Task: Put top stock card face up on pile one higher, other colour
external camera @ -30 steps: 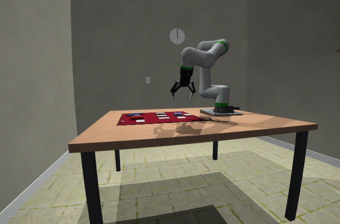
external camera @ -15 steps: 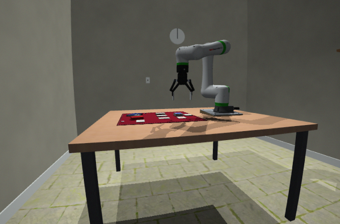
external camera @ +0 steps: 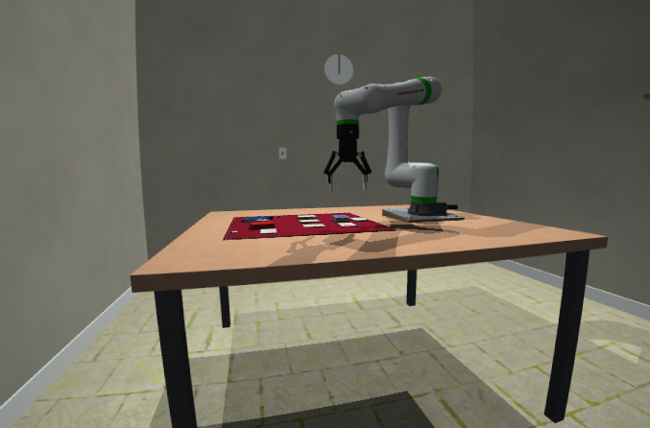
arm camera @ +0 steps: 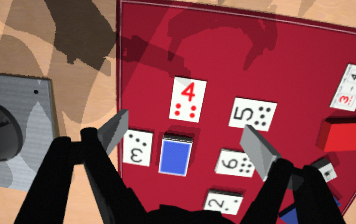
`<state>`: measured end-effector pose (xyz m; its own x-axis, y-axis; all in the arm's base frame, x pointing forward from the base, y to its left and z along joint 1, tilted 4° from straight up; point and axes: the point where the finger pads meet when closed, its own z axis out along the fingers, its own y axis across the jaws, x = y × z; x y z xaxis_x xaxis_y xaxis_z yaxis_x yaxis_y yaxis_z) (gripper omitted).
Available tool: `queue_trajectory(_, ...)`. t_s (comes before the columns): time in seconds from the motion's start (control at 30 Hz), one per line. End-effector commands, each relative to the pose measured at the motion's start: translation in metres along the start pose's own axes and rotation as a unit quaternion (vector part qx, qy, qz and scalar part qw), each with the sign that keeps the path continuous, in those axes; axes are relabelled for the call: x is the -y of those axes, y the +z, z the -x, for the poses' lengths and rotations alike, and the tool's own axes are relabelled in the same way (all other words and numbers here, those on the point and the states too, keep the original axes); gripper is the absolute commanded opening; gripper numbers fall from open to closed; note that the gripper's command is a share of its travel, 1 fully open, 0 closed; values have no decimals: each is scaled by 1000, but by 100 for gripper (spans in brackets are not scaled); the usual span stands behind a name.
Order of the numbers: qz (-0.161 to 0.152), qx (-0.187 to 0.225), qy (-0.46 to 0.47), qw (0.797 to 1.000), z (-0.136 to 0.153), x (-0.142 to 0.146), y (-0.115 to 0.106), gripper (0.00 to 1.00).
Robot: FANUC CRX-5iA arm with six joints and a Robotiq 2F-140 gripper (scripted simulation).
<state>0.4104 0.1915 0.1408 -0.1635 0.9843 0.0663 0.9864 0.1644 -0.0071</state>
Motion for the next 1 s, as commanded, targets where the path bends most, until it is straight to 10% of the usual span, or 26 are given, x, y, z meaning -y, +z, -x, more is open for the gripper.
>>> queue_trajectory(0.0, 0, 0, 4, 1000, 0, 0, 0, 100)
queue_trajectory(0.5, 0, 0, 226, 974, 0, -1, 8, 100)
queue_trajectory(0.97, 0, 0, 505, 863, 1, -2, 20, 100)
